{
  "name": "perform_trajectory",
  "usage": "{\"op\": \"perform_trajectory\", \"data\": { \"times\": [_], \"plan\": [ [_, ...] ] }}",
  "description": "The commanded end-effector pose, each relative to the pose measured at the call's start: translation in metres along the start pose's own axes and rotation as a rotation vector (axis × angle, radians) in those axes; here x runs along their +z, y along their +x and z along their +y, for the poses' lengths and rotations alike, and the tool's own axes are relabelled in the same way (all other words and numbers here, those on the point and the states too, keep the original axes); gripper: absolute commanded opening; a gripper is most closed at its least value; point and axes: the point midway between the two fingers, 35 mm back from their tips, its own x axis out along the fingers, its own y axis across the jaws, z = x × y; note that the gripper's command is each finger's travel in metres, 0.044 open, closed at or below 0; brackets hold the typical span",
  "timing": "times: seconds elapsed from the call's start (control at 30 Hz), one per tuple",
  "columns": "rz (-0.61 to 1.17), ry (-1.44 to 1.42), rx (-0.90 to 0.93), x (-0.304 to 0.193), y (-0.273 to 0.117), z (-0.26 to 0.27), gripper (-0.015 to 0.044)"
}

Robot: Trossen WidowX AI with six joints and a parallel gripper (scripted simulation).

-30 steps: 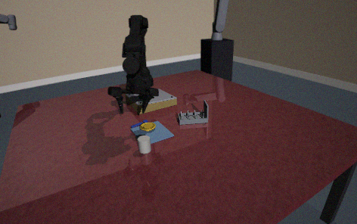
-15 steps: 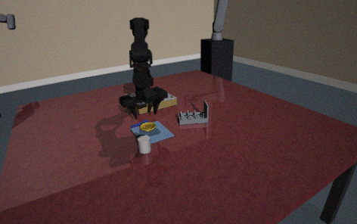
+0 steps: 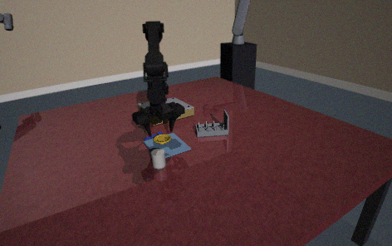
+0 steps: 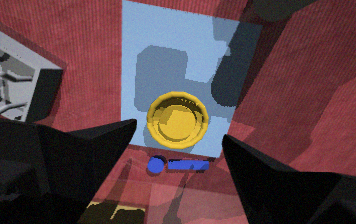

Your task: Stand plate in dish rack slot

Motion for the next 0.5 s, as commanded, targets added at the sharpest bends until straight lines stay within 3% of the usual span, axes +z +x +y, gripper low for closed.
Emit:
{"op": "perform_trajectory", "data": {
  "times": [0.0,0.47],
  "plan": [
    [0.004,0.004,0.005,-0.001,0.008,0.001,0.04],
    [0.004,0.004,0.005,-0.001,0.03,0.003,0.04]
  ]
}}
